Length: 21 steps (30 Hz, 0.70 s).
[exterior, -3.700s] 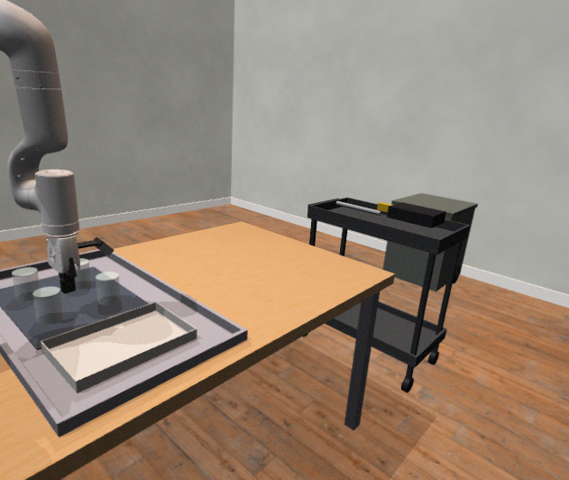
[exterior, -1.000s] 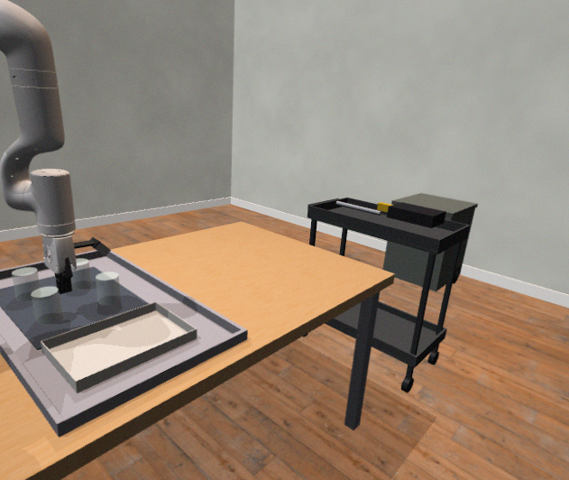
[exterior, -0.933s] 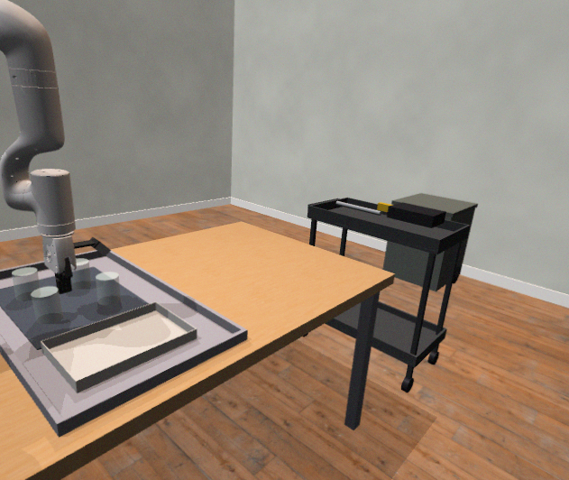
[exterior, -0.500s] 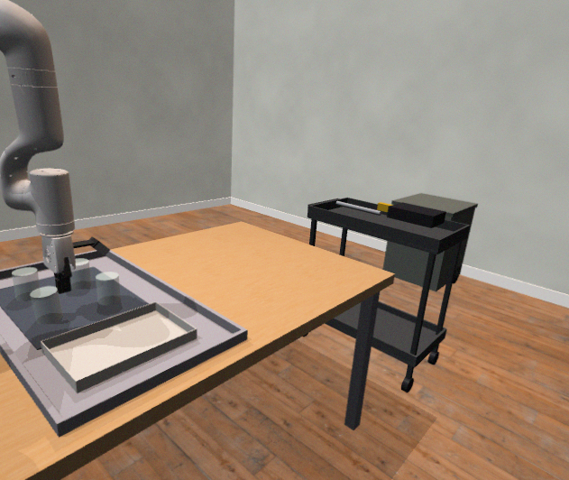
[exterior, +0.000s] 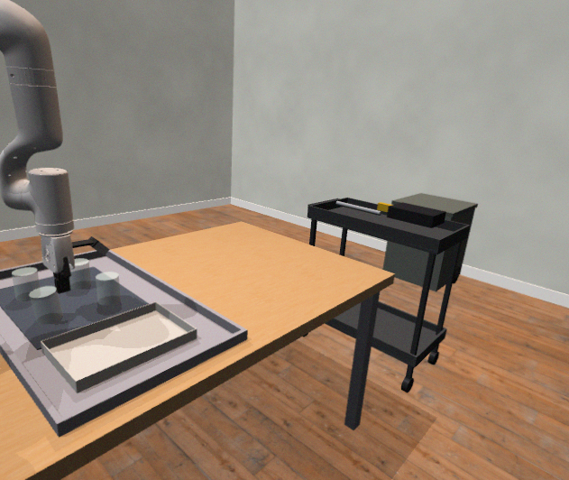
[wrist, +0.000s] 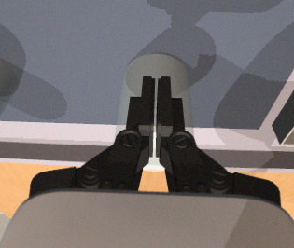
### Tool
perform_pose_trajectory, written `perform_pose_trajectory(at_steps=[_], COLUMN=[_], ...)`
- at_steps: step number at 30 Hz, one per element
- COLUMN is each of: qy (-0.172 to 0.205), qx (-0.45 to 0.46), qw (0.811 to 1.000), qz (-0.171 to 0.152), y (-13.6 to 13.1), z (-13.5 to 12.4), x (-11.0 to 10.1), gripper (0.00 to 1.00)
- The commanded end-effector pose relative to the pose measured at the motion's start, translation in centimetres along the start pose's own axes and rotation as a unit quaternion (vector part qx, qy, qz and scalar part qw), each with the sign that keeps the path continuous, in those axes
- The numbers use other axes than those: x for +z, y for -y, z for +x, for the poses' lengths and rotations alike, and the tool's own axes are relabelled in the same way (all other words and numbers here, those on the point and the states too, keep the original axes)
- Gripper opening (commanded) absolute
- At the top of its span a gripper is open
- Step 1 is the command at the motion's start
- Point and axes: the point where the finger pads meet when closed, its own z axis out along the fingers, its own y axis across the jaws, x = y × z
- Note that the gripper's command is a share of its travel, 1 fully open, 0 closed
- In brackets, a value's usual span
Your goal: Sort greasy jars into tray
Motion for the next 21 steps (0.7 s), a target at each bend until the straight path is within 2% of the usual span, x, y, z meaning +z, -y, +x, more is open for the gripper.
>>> perform_pose_trajectory(at_steps=[1, 21], qy=[-0.001, -0.001], qx=[0.0, 0.0], qw=[1.0, 1.0], qz=[0.0, 0.0], y=[-0.01, -0.01], z=[0.04, -0.2], x=[-0.06, -0.26], gripper=[0.0, 0.0])
